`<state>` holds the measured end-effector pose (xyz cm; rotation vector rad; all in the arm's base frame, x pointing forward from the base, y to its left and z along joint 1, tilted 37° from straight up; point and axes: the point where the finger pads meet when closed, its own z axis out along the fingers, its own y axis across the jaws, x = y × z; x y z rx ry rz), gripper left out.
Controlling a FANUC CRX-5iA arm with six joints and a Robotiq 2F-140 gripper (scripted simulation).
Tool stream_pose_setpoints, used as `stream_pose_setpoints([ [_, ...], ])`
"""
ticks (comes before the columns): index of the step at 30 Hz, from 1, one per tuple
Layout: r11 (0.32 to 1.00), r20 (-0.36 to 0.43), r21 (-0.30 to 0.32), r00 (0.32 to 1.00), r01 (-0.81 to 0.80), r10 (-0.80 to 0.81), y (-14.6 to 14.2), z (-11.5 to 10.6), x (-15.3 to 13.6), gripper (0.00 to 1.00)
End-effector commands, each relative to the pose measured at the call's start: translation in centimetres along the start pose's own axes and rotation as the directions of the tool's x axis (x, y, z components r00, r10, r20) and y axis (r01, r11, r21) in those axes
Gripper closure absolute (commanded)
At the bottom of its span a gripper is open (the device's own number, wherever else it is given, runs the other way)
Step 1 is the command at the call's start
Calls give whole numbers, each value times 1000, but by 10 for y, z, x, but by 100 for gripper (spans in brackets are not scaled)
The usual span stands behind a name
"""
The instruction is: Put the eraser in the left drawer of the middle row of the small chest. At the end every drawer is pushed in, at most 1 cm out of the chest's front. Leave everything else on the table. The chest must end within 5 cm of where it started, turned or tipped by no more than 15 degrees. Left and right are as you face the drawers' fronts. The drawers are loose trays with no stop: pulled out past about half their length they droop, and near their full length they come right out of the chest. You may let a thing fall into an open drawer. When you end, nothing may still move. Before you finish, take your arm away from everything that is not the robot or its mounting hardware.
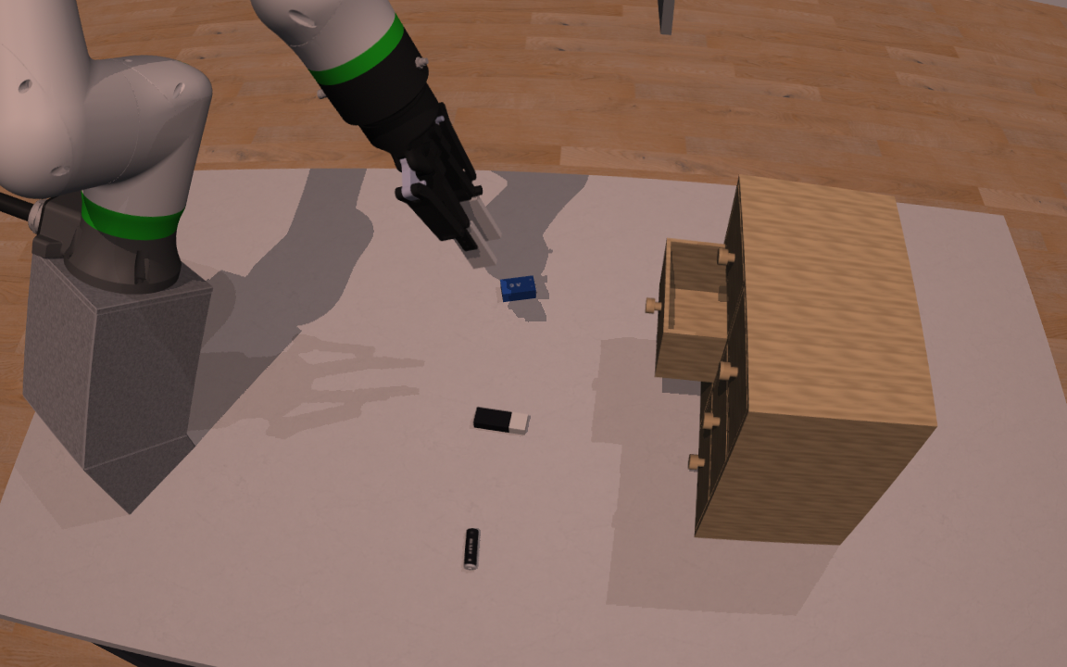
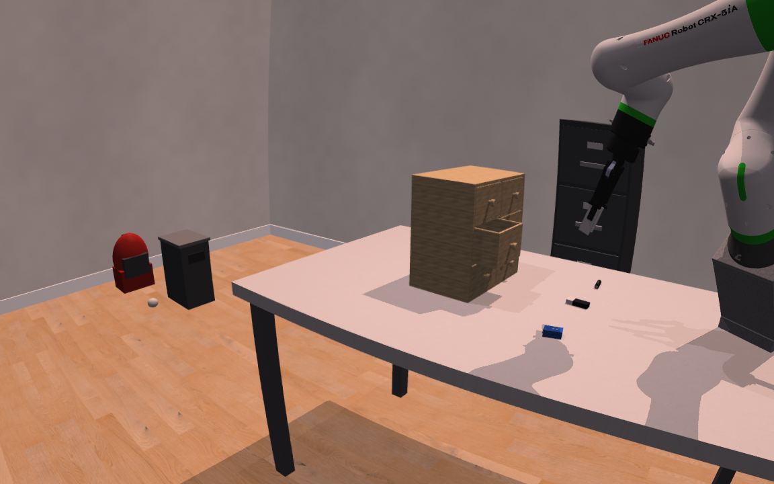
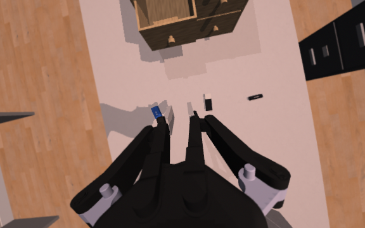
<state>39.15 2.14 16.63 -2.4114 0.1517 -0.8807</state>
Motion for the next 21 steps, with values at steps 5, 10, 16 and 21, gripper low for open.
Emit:
stream_pose_setpoints([
  [5, 999, 252, -34, 967, -11, 19, -6, -25, -13, 80],
  [10, 999, 292, -34, 956, -11, 21, -6, -30, -15, 80],
  [16, 999, 336, -34, 942, -11, 22, -6, -36, -18, 80],
  [21, 999, 345, -34, 938, -11, 22, -6, -37, -19, 80],
])
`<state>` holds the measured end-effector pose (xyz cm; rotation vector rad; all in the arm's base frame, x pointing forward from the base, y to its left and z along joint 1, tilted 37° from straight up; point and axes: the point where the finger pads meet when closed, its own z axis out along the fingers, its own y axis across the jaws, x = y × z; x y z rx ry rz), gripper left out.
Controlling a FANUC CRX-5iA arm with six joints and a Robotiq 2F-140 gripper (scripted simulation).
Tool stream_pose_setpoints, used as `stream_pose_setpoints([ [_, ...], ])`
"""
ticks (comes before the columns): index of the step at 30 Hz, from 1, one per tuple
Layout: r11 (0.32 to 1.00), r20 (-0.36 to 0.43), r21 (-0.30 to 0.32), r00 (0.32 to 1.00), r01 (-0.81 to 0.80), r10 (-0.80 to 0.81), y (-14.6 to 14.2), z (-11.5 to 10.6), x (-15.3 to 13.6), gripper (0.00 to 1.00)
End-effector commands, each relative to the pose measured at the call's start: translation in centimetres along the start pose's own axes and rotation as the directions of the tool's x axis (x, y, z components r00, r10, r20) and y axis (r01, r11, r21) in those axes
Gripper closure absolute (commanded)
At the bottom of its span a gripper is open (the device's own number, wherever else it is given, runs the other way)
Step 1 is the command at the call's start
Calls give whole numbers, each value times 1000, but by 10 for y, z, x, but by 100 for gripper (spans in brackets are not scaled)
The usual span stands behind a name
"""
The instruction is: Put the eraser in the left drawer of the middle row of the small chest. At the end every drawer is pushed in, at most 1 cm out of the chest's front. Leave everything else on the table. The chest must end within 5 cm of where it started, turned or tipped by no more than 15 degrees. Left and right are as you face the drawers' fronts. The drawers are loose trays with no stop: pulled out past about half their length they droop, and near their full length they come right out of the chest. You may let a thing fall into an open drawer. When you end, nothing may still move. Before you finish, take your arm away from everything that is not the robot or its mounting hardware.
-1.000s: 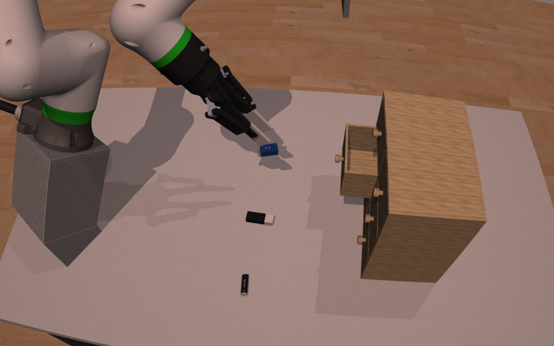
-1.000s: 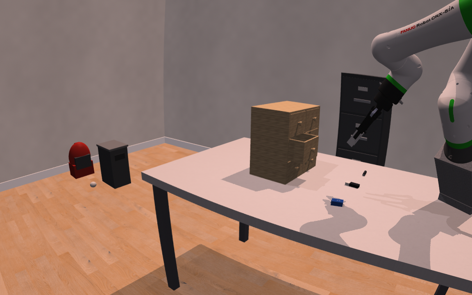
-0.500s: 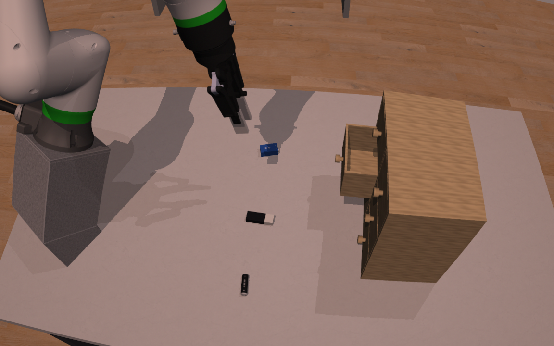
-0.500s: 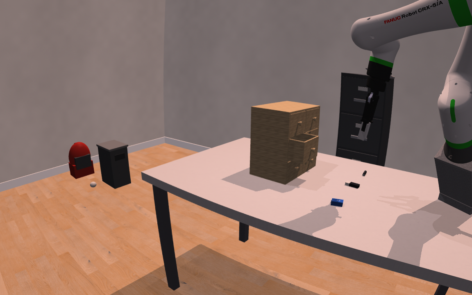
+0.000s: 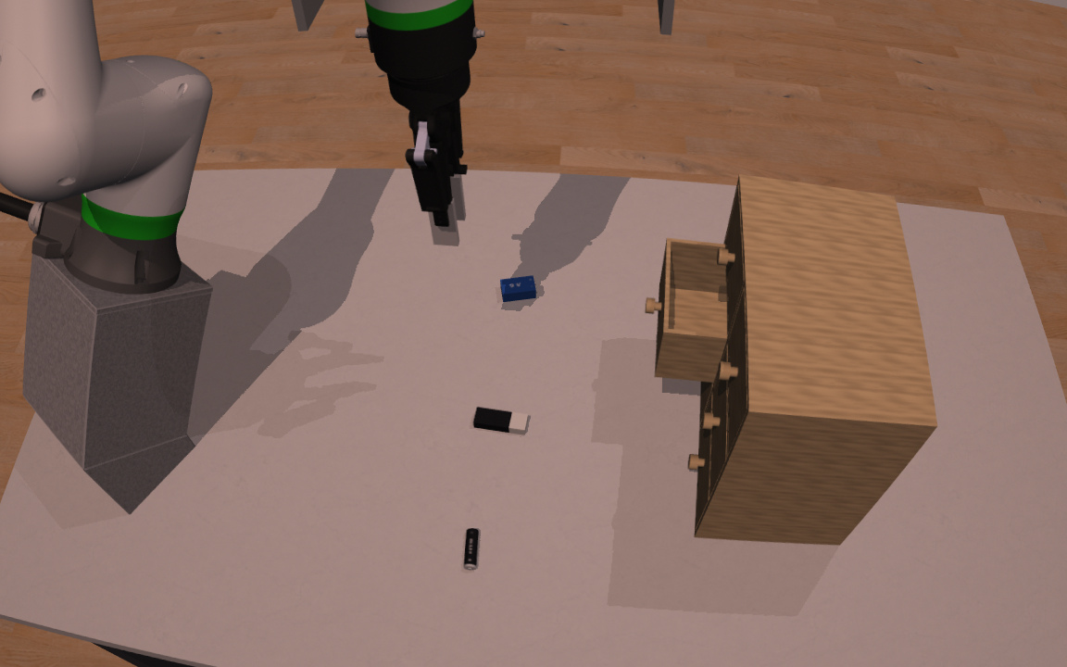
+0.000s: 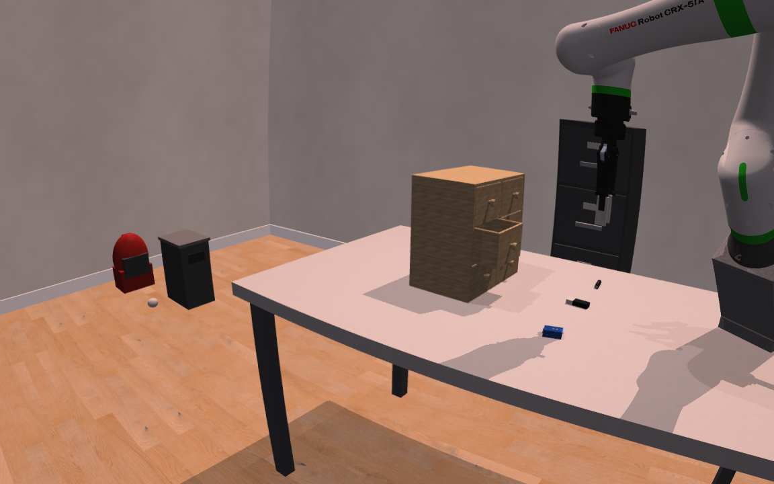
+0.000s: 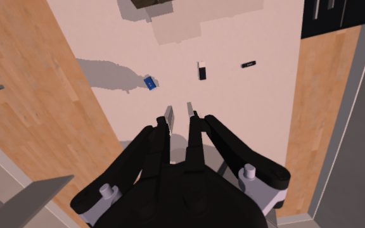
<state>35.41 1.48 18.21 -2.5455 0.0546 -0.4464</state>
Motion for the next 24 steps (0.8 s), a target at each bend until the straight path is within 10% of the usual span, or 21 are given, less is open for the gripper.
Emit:
stream_pose_setpoints([
  [1, 1000, 8, 0, 1000, 0, 0, 0, -1, -1, 80],
  [15, 1000, 8, 2, 1000, 0, 0, 1, 2, 1, 80],
  [24, 1000, 5, 22, 1000, -13, 13, 33, 72, 38, 80],
])
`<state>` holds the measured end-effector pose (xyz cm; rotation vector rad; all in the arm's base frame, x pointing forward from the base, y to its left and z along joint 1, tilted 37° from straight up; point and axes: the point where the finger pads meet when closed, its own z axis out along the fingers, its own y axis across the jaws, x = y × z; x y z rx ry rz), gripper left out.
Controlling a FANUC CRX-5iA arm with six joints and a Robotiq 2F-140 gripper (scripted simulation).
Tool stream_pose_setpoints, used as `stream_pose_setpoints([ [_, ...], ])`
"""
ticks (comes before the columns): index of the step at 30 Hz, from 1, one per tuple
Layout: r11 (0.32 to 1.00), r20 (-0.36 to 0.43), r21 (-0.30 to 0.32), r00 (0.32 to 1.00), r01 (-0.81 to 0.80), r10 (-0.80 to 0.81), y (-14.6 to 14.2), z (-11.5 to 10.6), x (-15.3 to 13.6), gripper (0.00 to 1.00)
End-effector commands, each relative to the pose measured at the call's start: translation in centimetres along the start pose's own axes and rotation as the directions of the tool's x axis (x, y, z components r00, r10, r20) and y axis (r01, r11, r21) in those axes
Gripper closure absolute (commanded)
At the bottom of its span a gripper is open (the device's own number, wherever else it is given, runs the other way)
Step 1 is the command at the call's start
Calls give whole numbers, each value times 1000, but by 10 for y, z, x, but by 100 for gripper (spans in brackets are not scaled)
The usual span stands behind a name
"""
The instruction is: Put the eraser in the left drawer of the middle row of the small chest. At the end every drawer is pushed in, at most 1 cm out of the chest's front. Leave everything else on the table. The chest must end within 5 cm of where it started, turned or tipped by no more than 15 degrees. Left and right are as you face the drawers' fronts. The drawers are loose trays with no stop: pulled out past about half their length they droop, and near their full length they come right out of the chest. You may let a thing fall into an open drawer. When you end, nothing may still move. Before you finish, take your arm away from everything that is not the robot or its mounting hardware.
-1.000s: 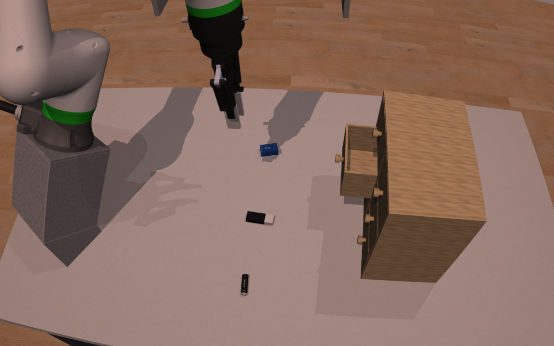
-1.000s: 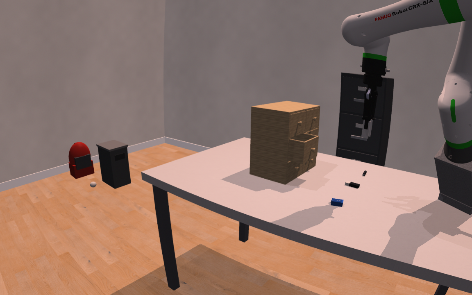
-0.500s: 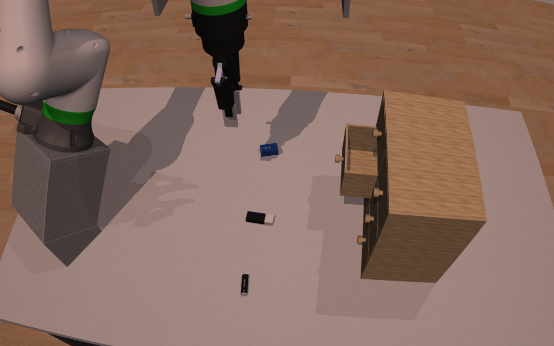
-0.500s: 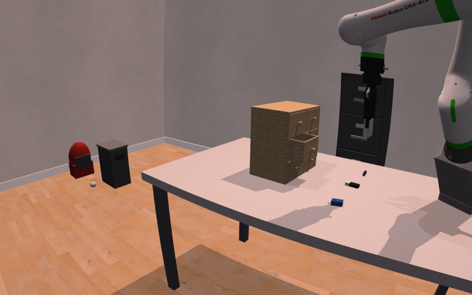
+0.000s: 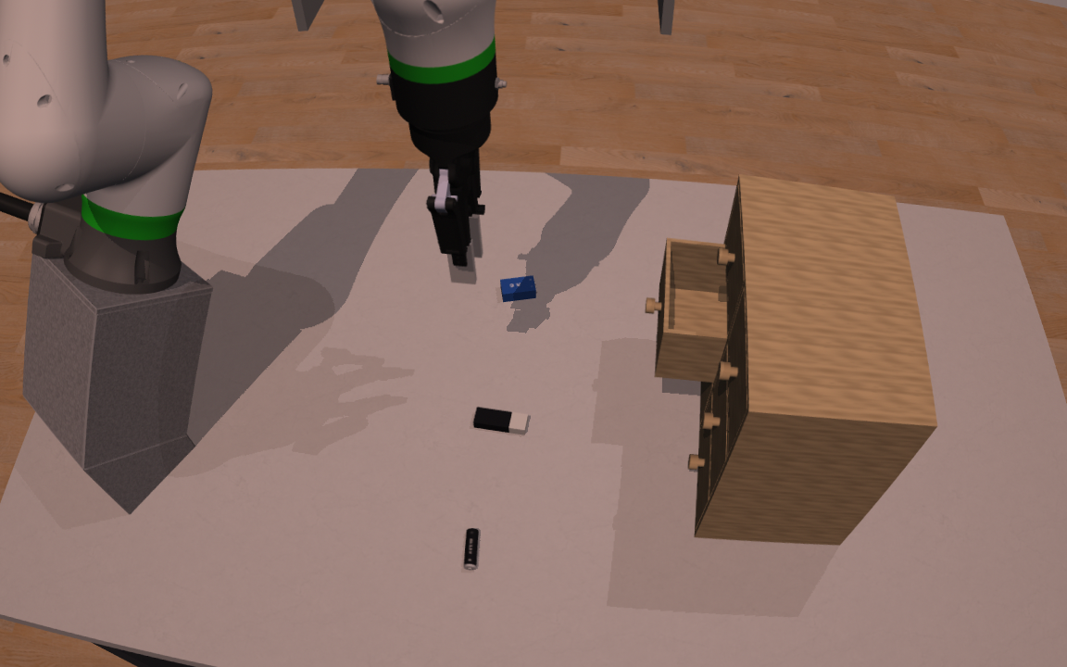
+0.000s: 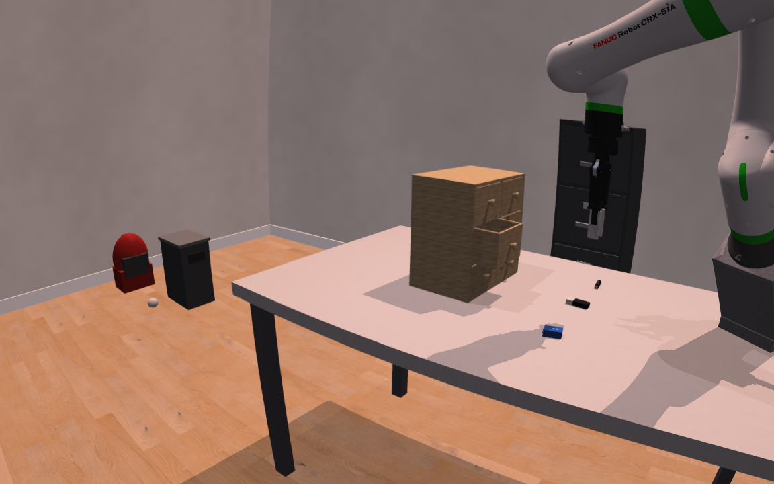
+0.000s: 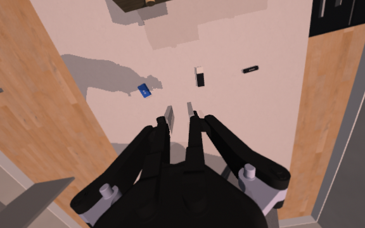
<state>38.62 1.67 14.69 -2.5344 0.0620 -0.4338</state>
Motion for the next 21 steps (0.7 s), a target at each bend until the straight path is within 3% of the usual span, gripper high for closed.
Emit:
stream_pose_setpoints([
  [1, 1000, -2, 10, 1000, -9, 9, 26, 55, 27, 80],
  [4, 1000, -2, 10, 1000, -9, 9, 26, 55, 27, 80],
  [5, 1000, -2, 8, 1000, -16, 16, 38, 77, 33, 80],
  [7, 1000, -2, 8, 1000, -16, 16, 38, 77, 33, 80],
  [8, 1000, -2, 4, 1000, -22, 22, 50, 97, 36, 80],
  [10, 1000, -2, 4, 1000, -22, 22, 50, 97, 36, 80],
  [11, 1000, -1, -2, 1000, -27, 27, 60, 113, 38, 80],
  [14, 1000, -1, -2, 1000, -27, 27, 60, 113, 38, 80],
  [17, 999, 1, -11, 999, -34, 34, 74, 136, 39, 80],
  [21, 999, 1, -11, 999, -35, 35, 74, 136, 39, 77],
])
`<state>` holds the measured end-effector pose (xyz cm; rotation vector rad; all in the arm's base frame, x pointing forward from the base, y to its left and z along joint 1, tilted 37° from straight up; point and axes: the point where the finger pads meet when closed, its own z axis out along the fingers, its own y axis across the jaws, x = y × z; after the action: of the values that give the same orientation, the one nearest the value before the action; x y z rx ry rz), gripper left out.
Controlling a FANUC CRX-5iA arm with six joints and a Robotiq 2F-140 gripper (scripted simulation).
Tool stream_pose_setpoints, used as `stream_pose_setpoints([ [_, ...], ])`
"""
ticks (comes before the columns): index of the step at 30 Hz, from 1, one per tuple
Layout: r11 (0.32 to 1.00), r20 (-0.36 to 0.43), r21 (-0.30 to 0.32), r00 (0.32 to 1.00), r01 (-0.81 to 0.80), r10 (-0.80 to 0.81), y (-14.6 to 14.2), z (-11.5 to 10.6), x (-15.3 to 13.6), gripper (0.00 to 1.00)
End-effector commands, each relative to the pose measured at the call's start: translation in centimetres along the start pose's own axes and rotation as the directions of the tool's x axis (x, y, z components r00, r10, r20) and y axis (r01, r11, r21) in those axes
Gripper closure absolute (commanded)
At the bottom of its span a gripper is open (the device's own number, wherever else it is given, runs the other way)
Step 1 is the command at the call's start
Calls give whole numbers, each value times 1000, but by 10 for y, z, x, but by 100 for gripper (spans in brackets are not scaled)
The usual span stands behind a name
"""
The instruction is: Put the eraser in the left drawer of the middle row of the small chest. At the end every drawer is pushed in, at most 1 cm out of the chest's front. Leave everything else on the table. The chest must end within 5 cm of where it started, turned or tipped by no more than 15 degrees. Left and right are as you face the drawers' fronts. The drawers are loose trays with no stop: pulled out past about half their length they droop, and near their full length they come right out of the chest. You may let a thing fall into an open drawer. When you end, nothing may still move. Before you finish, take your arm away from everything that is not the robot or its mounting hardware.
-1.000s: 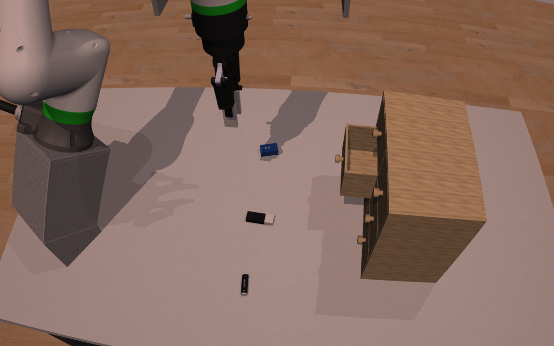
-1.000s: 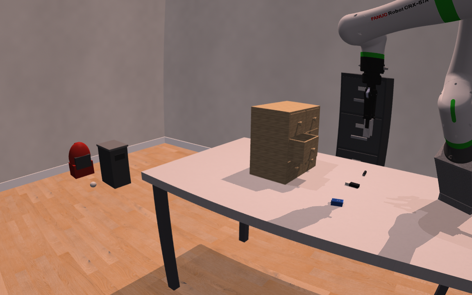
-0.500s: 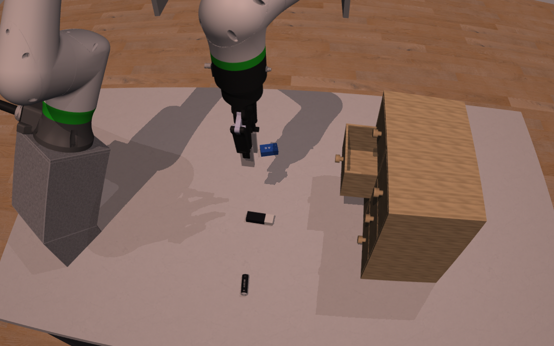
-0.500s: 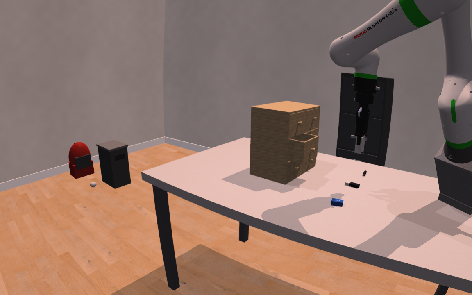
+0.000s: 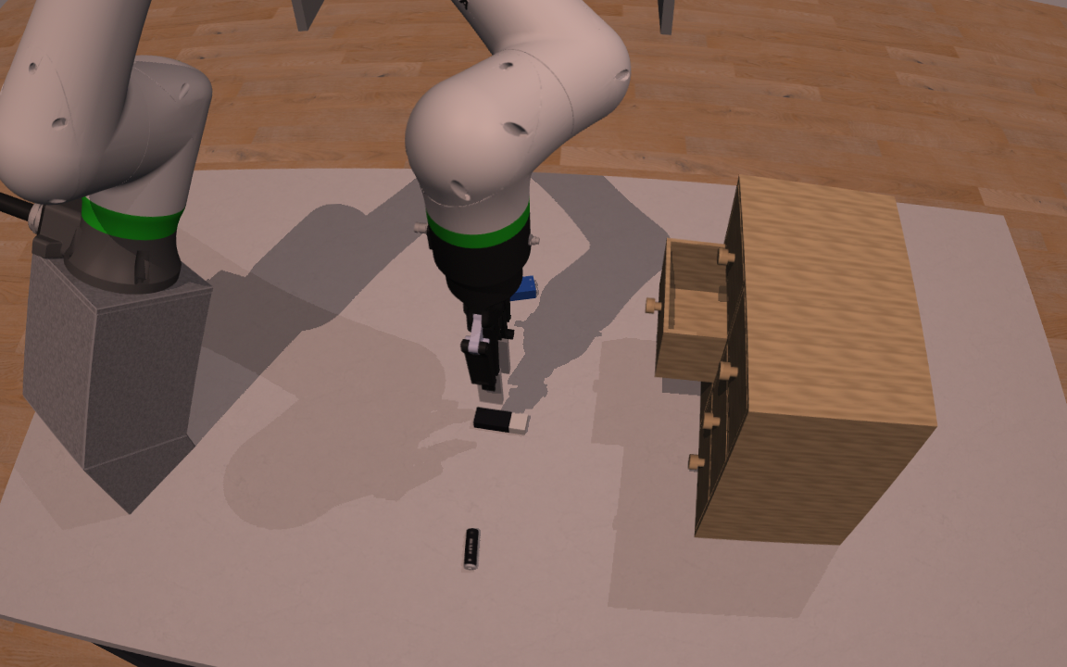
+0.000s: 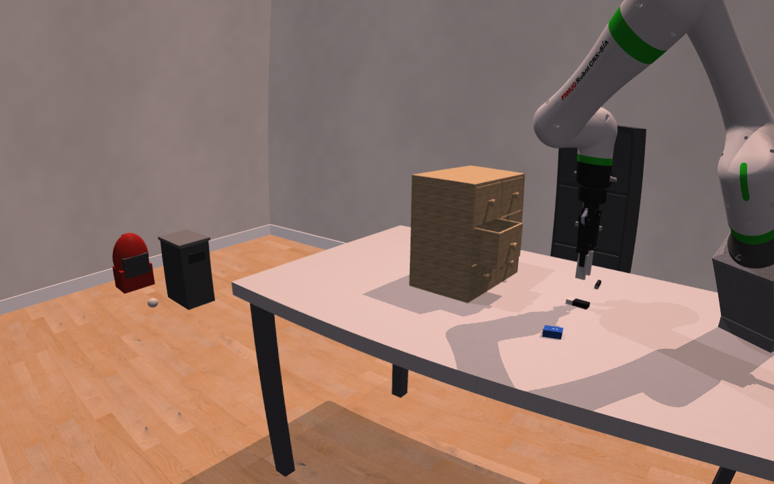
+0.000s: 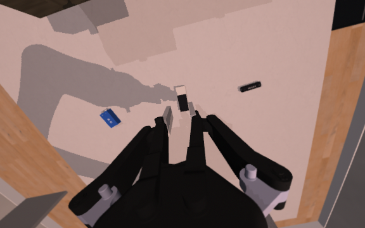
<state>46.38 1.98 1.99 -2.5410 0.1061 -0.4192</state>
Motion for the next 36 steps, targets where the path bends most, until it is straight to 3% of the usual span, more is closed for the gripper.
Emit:
stream_pose_setpoints([
  [1, 1000, 0, 0, 1000, -1, 1, 5, 10, 4, 77],
  [27, 1000, 0, 0, 1000, -1, 1, 5, 14, 4, 77],
  [36, 1000, 0, 0, 1000, -1, 1, 5, 34, 4, 77],
])
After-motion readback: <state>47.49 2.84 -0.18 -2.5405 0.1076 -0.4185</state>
